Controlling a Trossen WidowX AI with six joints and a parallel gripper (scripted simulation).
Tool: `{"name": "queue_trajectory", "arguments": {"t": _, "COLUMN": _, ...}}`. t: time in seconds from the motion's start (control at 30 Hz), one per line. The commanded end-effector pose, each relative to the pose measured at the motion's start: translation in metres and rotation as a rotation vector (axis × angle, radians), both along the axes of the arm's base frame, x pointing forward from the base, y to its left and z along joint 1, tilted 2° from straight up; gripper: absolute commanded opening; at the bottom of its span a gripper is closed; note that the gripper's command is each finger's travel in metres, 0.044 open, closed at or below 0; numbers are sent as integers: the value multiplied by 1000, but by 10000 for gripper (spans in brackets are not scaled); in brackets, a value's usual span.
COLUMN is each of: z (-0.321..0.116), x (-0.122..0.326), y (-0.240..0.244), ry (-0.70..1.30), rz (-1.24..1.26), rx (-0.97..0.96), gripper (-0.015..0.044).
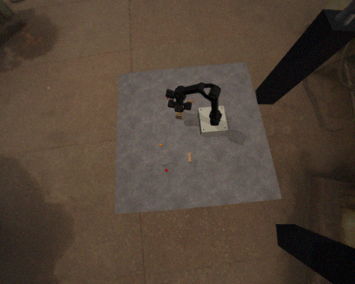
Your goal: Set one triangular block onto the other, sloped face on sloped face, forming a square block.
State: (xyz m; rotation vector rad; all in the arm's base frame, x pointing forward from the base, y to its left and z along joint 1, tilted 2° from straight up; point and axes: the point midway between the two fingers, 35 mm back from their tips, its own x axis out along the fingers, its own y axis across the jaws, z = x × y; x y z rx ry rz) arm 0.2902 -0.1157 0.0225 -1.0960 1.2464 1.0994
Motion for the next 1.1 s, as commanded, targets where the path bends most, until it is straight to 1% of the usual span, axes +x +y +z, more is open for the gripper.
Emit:
{"name": "queue_trajectory", "arguments": {"t": 0.0, "z": -1, "x": 0, "y": -1, "ry": 0, "rz": -5, "rx": -4, "gripper": 0}}
{"name": "queue_trajectory", "arguments": {"t": 1.07, "z": -19, "x": 2, "y": 7, "ry": 0, "rz": -6, "rx": -4, "gripper": 0}}
